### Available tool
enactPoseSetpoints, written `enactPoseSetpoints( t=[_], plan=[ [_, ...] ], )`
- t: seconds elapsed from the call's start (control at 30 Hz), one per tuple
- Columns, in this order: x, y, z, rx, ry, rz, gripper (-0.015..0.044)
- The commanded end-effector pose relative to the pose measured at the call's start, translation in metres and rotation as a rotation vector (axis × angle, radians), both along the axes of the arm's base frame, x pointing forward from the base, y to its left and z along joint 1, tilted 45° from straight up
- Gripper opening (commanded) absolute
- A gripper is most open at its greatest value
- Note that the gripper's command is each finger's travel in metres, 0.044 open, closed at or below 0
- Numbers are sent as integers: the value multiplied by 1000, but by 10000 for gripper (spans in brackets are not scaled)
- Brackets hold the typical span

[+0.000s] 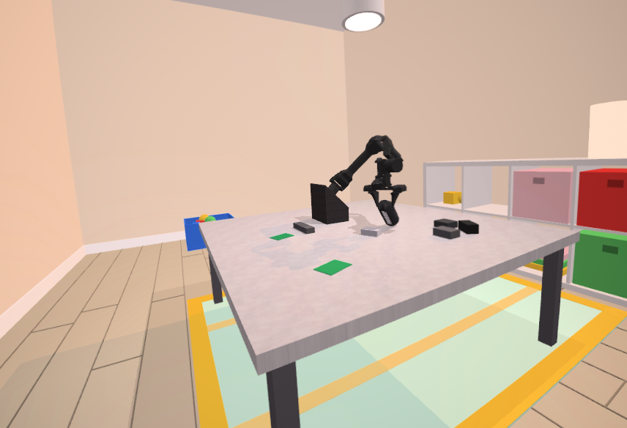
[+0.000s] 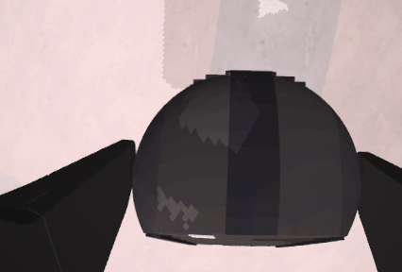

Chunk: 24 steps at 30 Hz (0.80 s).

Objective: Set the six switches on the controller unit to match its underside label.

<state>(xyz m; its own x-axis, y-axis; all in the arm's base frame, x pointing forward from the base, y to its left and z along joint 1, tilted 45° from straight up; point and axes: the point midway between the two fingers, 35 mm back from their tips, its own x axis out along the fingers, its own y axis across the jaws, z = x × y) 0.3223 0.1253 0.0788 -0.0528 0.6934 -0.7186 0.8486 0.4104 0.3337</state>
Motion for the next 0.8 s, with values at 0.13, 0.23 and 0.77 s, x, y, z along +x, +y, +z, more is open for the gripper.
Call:
enactPoseSetpoints(
  t=[0.13, 0.23, 0.77],
  plan=[
    [-3, 6, -9, 8, 17, 21, 338],
    [-3, 6, -11, 8, 17, 21, 338],
    [2, 6, -23, 8, 17, 21, 338]
  ],
)
